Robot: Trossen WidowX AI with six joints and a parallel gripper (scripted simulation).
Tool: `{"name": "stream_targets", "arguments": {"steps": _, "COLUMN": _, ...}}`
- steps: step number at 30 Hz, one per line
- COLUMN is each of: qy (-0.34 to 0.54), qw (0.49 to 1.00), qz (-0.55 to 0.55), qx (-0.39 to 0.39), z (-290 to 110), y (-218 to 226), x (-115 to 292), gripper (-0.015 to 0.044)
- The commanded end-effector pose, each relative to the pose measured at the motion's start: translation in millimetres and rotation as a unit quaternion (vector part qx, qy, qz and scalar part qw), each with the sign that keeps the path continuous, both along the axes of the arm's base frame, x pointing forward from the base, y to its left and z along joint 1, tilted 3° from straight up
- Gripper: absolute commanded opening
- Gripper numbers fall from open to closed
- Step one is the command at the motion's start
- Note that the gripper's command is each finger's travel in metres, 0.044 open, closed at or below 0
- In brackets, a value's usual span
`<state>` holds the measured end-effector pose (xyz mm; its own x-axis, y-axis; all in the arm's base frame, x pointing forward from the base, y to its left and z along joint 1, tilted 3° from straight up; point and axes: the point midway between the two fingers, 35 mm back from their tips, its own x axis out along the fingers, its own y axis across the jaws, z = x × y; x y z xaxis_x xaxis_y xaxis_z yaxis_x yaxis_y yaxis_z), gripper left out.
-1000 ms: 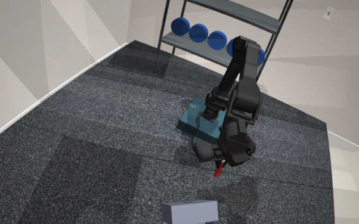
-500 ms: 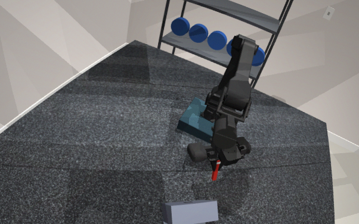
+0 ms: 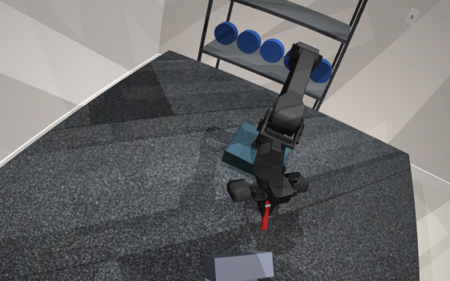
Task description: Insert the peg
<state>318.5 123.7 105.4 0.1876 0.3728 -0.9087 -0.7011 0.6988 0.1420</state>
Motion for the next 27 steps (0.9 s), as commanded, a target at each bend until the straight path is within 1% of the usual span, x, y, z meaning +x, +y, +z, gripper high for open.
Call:
{"name": "stream_targets", "arguments": {"steps": 1, "qy": -0.006, "qw": 1.000, "qz": -0.002, "qx": 0.013, "z": -2.6, "y": -3.3, "x": 1.2, "gripper": 0.0000}}
{"name": "stream_targets", "arguments": {"steps": 27, "qy": -0.071, "qw": 0.994, "qz": -0.026, "qx": 0.082, "z": -1.3, "y": -26.3, "x": 17.9, "gripper": 0.0000}}
